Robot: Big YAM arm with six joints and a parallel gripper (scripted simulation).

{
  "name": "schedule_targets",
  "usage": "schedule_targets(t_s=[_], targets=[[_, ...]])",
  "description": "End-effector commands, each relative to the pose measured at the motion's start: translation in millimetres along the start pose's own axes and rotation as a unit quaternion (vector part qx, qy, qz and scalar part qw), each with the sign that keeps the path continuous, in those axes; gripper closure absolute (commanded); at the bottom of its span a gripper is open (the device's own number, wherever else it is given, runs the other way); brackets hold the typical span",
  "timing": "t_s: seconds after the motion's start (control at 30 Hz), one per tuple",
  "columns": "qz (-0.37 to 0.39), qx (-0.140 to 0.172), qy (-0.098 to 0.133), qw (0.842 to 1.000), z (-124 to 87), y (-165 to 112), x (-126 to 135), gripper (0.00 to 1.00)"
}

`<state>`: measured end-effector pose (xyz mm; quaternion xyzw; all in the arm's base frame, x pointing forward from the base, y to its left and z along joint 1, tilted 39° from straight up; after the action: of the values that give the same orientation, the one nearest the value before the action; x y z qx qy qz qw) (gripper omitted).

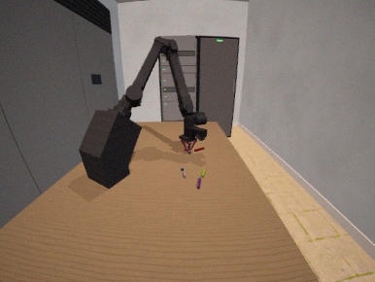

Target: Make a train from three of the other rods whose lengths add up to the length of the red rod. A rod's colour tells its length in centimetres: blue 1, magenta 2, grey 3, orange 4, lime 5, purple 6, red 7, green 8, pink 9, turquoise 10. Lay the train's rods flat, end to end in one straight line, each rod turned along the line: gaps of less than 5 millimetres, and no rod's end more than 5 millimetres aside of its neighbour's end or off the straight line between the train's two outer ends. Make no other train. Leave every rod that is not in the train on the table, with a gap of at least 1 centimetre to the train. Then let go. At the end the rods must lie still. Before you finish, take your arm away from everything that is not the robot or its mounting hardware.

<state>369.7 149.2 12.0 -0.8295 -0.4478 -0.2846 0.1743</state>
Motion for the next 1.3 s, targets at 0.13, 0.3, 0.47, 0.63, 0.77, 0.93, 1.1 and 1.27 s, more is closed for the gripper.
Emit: schedule_targets(t_s=[0.13,0.3,0.47,0.63,0.77,0.93,1.1,1.27], targets=[[-0.003,-0.005,0.006,1.0,4,3,10,0.76],[-0.002,-0.004,0.004,1.0,9,2,8,0.76],[-0.002,-0.004,0.005,1.0,14,2,8,0.76],[-0.001,-0.003,0.004,1.0,17,1,7,0.76],[-0.002,-0.004,0.005,1.0,19,2,8,0.76],[0.0,-0.002,0.002,1.0,20,0,5,0.76],[0.001,-0.002,0.002,1.0,20,0,5,0.76],[0.001,-0.002,0.002,1.0,20,0,5,0.76]])
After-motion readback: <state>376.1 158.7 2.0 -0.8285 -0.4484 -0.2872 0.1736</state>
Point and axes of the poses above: the point where the finger pads meet when closed, its own z axis out along the fingers, its own x axis across the jaws, y = z × x, the point moved 3 cm from there along -z, back along the fingers, and after that the axes turned 13 degrees about -z, right-handed, at the moved point
